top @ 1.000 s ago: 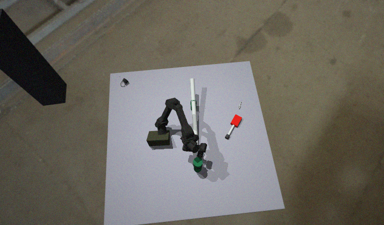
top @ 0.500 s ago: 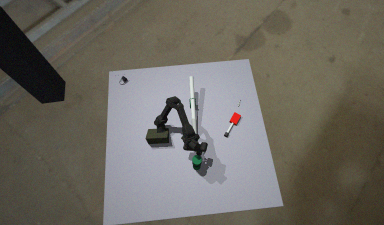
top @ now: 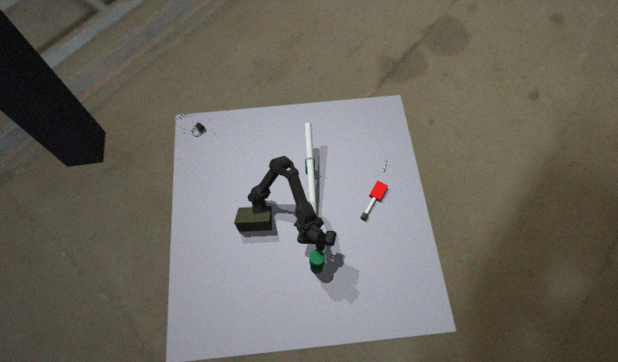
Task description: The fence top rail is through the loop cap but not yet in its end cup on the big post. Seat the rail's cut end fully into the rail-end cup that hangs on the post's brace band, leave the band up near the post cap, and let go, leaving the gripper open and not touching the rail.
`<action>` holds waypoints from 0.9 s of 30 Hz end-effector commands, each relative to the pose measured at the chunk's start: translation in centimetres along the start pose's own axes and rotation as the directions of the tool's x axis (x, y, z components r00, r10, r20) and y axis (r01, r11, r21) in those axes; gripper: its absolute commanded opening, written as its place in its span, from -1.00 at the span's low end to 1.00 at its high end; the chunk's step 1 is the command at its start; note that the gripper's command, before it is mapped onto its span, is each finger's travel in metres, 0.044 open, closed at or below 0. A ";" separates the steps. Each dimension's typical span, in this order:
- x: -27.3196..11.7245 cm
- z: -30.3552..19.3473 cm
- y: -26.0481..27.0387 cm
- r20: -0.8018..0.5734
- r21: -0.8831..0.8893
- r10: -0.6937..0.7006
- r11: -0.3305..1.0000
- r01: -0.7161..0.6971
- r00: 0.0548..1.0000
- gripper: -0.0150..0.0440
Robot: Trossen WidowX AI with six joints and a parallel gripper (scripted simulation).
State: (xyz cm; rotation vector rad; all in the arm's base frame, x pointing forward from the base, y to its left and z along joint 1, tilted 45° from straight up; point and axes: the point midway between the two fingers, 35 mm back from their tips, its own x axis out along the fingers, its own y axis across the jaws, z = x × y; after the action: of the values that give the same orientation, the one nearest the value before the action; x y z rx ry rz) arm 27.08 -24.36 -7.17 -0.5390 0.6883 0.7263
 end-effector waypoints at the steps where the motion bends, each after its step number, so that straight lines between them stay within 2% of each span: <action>1: 0.6 0.1 0.3 0.009 0.008 0.006 1.000 -0.006 1.000 1.00; 2: 0.6 0.1 0.3 0.009 0.008 0.006 1.000 -0.006 1.000 1.00; 15: 0.6 0.1 0.3 0.009 0.008 0.006 1.000 -0.006 1.000 -0.16; 17: 0.6 0.1 0.3 0.009 0.008 0.006 1.000 -0.006 1.000 -0.20; 20: 0.5 0.1 0.4 0.016 -0.004 0.006 1.000 -0.006 1.000 -0.47; 27: 0.3 0.1 0.8 0.042 -0.050 0.007 0.999 -0.005 0.999 -0.49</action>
State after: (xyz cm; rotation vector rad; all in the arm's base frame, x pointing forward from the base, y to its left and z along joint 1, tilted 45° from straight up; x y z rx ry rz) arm 26.85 -23.81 -7.53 -0.5549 0.6560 0.7494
